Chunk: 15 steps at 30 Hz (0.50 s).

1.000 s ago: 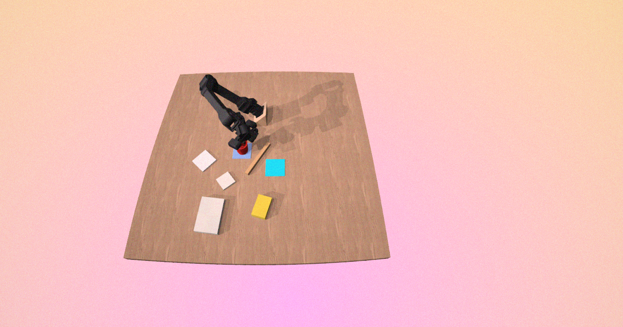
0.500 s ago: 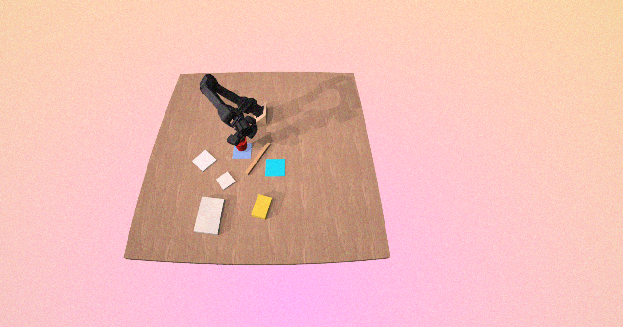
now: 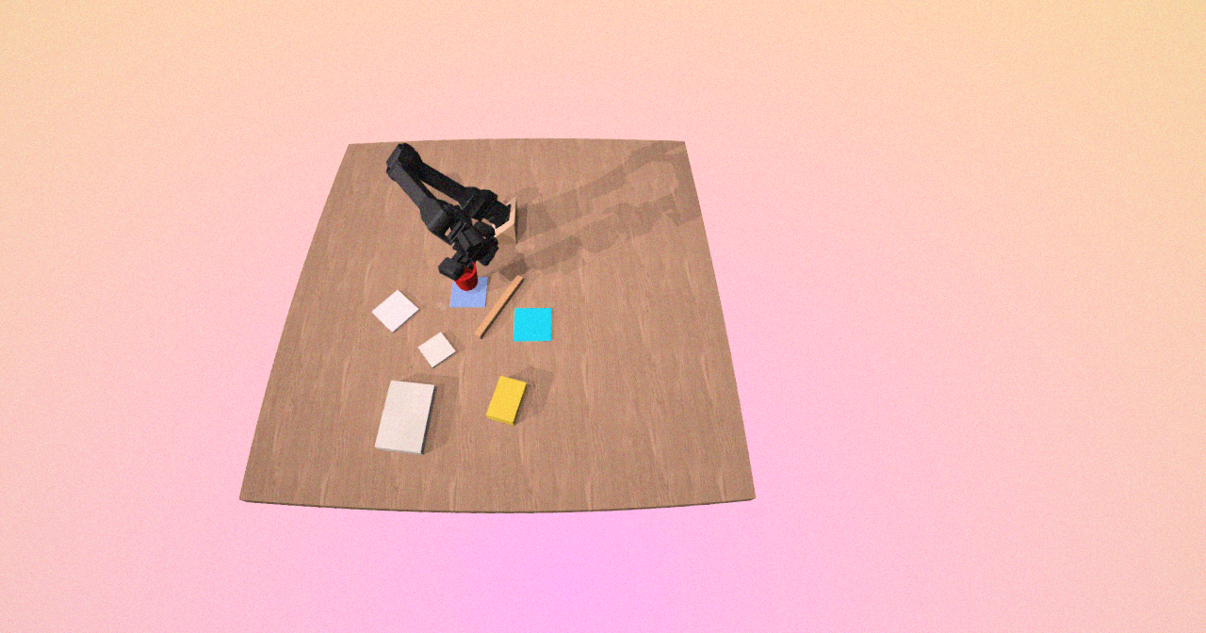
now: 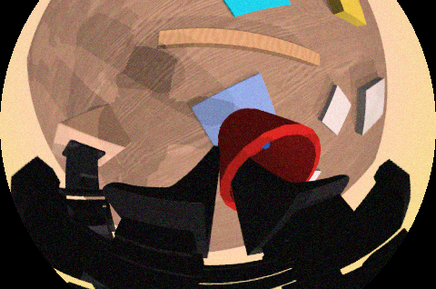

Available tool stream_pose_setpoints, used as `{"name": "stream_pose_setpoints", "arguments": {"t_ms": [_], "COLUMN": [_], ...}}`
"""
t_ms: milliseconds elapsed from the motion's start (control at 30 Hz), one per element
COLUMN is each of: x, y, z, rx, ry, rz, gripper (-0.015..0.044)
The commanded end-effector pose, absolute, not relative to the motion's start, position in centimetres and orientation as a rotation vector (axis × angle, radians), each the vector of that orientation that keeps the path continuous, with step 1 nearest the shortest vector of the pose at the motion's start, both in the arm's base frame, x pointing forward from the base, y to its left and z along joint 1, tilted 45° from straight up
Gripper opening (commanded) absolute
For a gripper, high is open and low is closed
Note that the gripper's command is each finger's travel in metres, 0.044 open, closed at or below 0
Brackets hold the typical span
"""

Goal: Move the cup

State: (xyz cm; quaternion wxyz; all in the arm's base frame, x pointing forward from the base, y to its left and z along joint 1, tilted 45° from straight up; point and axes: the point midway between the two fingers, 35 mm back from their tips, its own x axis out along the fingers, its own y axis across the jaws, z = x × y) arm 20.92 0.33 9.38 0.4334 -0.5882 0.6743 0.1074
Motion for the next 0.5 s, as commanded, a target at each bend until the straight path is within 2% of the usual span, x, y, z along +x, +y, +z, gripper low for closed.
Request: {"name": "stream_pose_setpoints", "arguments": {"t_ms": [0,467], "x": [20.92,21.38], "y": [0.31,0.94], "z": [9.35,8.85], "rx": [-1.466,-1.464], "ry": [1.680,1.679], "rz": [0.268,0.268], "gripper": [0.0000,0.0000]}}
